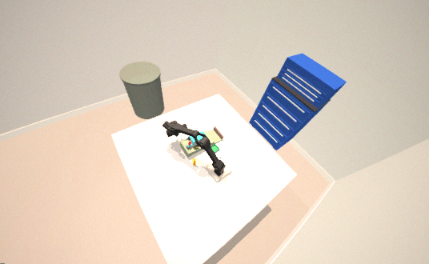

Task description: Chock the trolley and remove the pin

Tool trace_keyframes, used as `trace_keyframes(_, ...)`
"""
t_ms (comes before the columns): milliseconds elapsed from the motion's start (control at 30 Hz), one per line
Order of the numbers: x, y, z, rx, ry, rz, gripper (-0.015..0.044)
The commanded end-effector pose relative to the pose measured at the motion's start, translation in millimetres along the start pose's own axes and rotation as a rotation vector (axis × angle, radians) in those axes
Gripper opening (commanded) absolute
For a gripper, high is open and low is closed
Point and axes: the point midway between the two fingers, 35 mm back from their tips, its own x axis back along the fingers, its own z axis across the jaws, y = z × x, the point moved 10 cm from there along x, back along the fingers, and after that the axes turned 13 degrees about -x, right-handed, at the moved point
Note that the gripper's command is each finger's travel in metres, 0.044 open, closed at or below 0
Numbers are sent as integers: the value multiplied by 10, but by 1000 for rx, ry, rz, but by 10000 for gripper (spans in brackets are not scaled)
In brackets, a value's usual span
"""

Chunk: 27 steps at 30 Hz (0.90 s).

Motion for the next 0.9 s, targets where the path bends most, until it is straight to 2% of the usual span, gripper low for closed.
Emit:
trace_keyframes(0,246,-180,-129,169,55,82,190)
trace_keyframes(467,988,-727,-689,663,283,268,190)
trace_keyframes(867,1392,-1292,-1315,1056,514,407,190)
